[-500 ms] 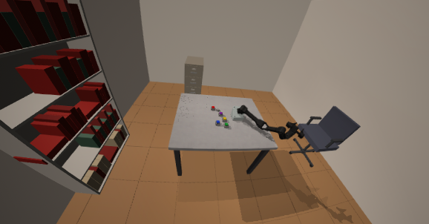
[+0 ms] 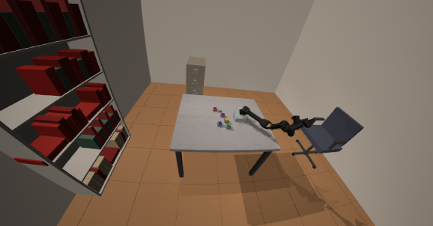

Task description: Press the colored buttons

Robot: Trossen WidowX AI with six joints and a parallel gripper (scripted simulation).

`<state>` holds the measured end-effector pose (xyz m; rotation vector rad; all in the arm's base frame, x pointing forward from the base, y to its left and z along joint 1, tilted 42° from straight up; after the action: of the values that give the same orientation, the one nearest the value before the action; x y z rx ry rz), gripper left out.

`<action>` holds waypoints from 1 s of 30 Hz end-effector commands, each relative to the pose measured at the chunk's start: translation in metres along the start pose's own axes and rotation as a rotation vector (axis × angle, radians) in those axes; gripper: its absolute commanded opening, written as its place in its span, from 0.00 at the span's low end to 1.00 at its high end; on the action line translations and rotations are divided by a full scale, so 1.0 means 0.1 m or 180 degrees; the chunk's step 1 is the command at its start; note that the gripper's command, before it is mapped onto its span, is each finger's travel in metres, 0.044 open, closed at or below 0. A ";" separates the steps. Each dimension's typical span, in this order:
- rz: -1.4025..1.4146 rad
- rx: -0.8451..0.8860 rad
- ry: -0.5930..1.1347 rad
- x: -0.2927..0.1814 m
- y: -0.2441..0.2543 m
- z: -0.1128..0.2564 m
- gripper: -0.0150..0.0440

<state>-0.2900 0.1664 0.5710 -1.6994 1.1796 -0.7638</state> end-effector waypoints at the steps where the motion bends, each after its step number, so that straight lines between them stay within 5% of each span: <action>1: 0.1037 -0.0492 -0.0105 0.54 -0.45 0.06 0.93; 16: 0.3875 -0.2421 -0.0094 2.40 -1.36 0.74 0.93; 30: 0.5695 -0.4846 0.0459 4.07 -1.34 1.97 0.93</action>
<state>0.0311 -0.1040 0.6362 -0.7197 2.7099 1.2015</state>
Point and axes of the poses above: the point midway between the two fingers, 35 mm back from their tips, its own z axis back along the fingers, its own y axis across the jaws, x = y × z, the point moved 3 cm from there along z, back along the fingers, and after that the axes turned 6 degrees about -z, right-handed, at the moved point
